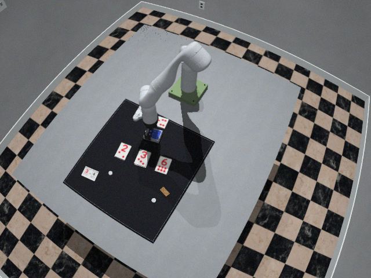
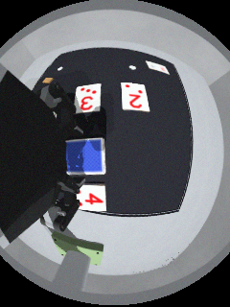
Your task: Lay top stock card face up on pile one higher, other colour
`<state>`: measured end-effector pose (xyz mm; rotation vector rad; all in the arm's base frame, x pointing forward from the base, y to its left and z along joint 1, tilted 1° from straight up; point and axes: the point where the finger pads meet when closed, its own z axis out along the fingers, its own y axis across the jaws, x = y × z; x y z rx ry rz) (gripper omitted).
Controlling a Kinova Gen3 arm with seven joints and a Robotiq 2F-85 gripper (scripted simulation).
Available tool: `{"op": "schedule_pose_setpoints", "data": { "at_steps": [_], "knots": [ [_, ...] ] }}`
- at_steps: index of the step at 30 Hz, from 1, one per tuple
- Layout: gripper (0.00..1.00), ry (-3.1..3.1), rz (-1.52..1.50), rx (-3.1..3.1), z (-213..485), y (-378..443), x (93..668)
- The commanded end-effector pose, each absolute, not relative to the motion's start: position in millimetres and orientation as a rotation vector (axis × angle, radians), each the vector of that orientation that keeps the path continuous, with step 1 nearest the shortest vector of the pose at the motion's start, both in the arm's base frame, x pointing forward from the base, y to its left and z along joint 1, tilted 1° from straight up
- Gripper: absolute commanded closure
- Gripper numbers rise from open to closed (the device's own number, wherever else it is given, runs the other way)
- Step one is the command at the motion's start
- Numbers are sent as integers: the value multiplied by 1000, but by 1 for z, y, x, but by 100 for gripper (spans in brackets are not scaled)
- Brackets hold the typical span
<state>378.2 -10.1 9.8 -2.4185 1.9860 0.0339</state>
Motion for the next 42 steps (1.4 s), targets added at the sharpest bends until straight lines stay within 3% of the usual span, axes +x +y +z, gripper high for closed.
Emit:
{"op": "schedule_pose_setpoints", "data": {
  "at_steps": [1, 30, 31, 42],
  "knots": [
    [15, 1986, 33, -2418, 10, -10, 379],
    [15, 1986, 33, -2418, 7, -10, 379],
    [27, 1986, 33, -2418, 7, -10, 379],
    [27, 1986, 33, -2418, 7, -10, 379]
  ]
}}
